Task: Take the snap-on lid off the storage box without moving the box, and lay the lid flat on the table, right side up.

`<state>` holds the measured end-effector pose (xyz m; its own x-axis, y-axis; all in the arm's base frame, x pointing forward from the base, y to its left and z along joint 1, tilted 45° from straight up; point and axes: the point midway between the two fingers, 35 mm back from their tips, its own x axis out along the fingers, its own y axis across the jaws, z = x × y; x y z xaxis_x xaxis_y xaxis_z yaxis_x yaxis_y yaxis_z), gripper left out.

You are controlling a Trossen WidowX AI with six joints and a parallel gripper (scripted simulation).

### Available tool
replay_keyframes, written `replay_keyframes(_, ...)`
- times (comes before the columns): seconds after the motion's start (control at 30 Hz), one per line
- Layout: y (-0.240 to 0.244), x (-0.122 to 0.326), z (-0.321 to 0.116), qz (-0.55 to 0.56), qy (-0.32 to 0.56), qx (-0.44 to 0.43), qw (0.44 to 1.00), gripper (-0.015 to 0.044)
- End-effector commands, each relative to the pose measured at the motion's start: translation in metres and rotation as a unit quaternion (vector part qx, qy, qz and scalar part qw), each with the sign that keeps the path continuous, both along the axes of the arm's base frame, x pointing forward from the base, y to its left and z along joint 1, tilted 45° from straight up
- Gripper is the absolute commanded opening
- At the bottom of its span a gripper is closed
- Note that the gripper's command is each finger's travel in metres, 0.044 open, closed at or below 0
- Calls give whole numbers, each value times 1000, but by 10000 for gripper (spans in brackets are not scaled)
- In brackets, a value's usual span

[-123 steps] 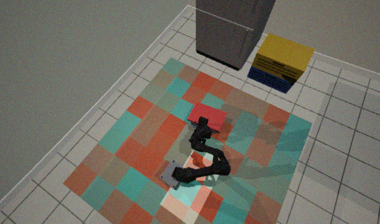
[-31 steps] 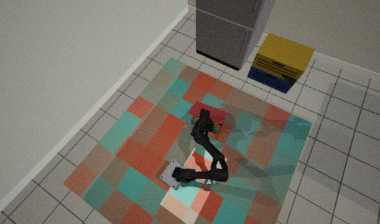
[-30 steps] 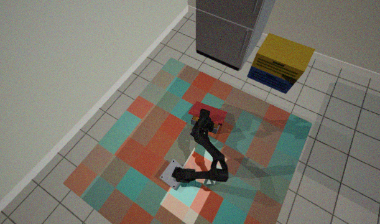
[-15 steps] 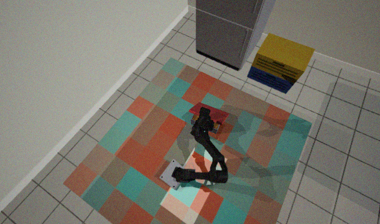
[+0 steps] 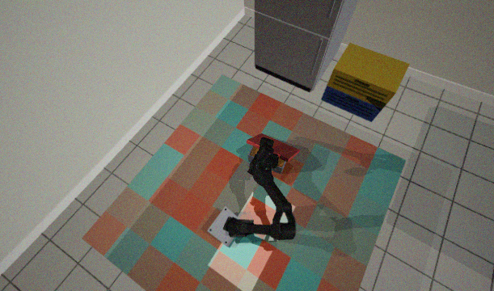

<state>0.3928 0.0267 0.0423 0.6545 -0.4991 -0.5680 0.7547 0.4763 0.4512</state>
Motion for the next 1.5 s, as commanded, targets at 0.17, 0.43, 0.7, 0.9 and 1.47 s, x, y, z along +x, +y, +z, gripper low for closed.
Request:
replay_keyframes(0.17, 12, 5, 15, 3, -11, 4, 1000, 0)
replay_keyframes(0.43, 19, 7, 22, 3, -11, 4, 1000, 0)
replay_keyframes(0.7, 25, 8, 28, 3, -11, 4, 1000, 0)
replay_keyframes(0.9, 24, 7, 26, 3, -11, 4, 1000, 0)
replay_keyframes(1.47, 46, 1, -1, 3, -11, 5, 1000, 0)
